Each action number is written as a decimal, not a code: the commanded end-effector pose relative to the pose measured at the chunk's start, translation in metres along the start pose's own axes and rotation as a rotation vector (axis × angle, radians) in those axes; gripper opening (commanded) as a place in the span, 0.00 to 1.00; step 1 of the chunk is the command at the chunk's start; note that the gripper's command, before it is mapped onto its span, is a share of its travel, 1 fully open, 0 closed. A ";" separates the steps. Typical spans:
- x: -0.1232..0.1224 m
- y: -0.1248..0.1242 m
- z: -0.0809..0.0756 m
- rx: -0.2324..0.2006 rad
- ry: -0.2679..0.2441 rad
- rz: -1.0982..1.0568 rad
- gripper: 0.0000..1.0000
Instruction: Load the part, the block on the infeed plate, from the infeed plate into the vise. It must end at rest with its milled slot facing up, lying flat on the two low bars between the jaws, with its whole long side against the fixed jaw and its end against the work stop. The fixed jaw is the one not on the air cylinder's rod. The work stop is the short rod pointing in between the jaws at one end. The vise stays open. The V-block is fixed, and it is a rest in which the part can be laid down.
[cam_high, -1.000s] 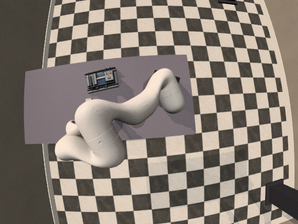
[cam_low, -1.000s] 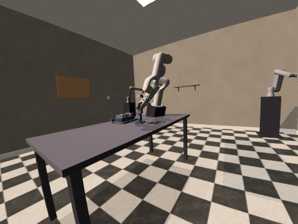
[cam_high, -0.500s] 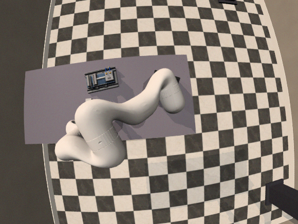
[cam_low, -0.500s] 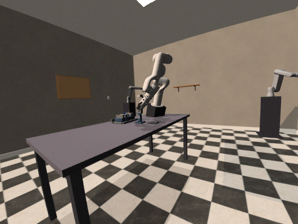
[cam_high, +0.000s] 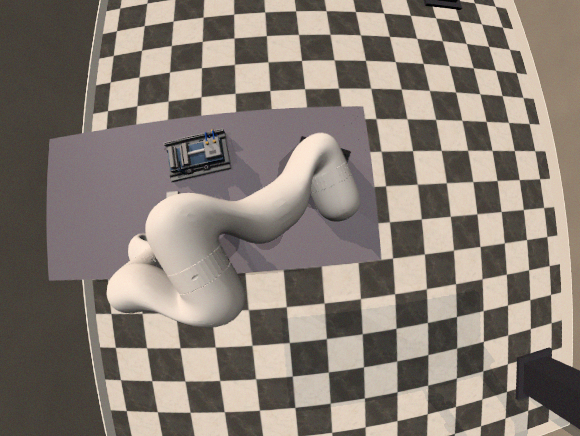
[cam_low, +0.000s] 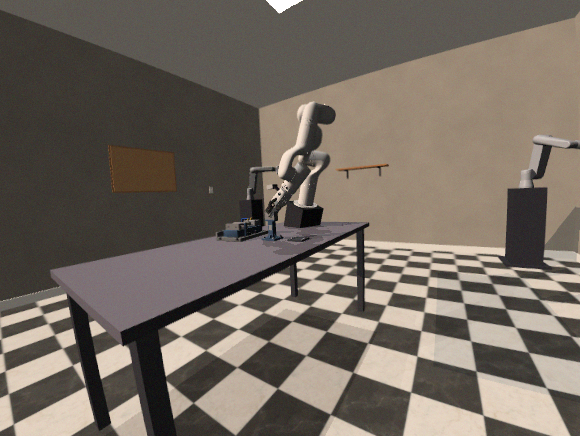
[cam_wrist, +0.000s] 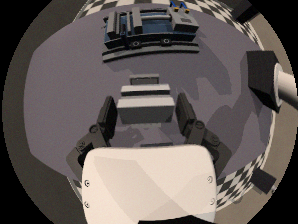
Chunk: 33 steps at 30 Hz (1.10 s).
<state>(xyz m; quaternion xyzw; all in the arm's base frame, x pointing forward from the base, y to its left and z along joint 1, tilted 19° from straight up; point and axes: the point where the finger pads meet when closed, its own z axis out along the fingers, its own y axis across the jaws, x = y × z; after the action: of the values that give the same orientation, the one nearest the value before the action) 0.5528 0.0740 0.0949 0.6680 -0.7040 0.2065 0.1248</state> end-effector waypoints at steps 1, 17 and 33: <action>0.000 -0.001 -0.001 0.001 0.000 0.001 0.89; -0.001 -0.001 0.000 0.001 0.000 0.001 0.89; -0.002 0.000 0.002 0.001 -0.021 0.001 0.89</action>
<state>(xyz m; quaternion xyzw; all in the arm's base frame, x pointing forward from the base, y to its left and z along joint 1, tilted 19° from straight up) 0.5525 0.0751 0.0910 0.6692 -0.7048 0.2023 0.1205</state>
